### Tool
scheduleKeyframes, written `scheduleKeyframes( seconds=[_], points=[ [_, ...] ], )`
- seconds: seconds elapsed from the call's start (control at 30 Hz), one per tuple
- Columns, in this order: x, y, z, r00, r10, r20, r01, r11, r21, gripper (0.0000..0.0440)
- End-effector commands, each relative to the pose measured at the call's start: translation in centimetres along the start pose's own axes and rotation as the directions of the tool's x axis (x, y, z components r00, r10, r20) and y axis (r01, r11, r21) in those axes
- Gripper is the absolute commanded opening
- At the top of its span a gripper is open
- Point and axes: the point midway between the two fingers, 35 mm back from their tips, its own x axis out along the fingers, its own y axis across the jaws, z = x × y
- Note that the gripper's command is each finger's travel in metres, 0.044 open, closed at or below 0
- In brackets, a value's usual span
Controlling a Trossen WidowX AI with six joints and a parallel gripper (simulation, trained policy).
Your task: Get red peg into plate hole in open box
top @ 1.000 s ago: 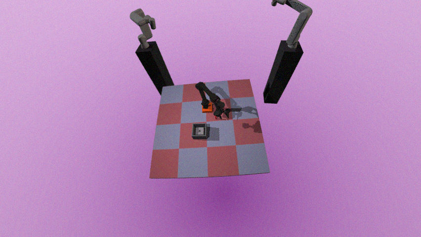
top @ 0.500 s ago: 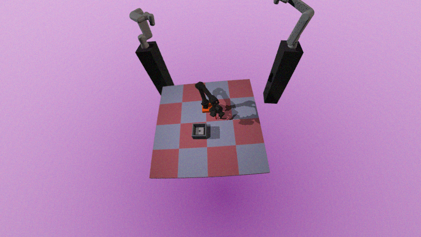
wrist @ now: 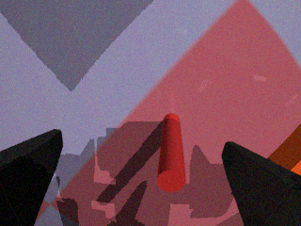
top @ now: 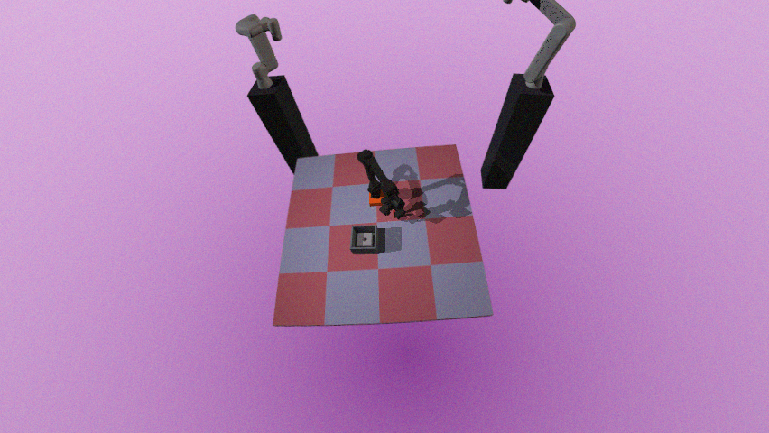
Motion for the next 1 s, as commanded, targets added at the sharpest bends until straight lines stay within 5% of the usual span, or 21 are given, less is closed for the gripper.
scheduleKeyframes(
  seconds=[0.0, 0.23, 0.77, 0.97],
  points=[
    [1.7, -0.6, -0.1, 1.000, -0.008, -0.005, 0.008, 0.999, 0.041, 0.0440],
    [3.8, -1.2, -0.4, 1.000, 0.002, -0.013, 0.000, 0.995, 0.101, 0.0415],
    [4.3, -1.7, -0.6, 0.994, -0.027, -0.104, 0.044, 0.986, 0.161, 0.0007],
    [2.8, -0.4, 0.5, 0.998, 0.009, -0.060, -0.002, 0.992, 0.123, 0.0000]
  ],
)
